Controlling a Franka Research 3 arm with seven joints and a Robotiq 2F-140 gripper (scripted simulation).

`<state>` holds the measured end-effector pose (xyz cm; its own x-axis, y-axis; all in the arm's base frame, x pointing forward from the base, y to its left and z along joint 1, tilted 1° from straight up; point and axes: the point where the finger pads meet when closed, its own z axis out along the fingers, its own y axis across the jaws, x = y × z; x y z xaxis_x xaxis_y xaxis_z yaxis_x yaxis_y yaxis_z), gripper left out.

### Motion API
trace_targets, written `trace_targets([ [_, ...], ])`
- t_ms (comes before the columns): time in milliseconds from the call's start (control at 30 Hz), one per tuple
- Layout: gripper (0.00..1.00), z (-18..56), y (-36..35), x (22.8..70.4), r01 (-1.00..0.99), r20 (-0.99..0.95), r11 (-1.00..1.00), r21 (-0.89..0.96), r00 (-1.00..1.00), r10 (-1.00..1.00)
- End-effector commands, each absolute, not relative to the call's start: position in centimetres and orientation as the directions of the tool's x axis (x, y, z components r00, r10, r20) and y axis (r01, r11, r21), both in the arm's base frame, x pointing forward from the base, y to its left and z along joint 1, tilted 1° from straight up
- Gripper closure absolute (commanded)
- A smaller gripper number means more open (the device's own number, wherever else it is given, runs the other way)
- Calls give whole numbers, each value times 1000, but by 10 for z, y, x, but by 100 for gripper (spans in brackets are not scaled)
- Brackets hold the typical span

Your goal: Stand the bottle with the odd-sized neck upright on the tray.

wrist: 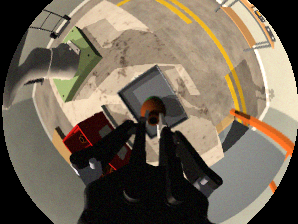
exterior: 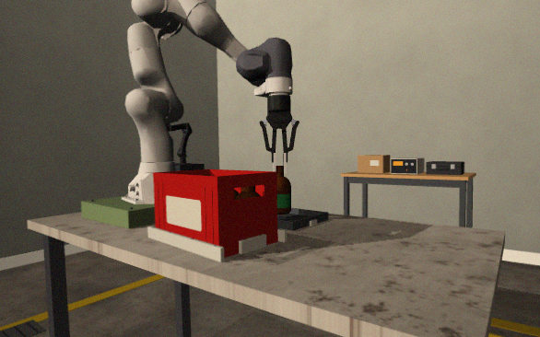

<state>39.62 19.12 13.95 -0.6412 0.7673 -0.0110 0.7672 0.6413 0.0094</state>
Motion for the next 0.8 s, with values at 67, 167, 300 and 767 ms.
trace_targets([
  [67,90,138,190,399,768,-14,640,14,-640,768],
  [167,90,137,190,399,768,-14,640,14,-640,768],
  [300,90,136,190,399,768,-14,640,14,-640,768],
  [767,90,130,189,399,768,-14,640,14,-640,768],
])
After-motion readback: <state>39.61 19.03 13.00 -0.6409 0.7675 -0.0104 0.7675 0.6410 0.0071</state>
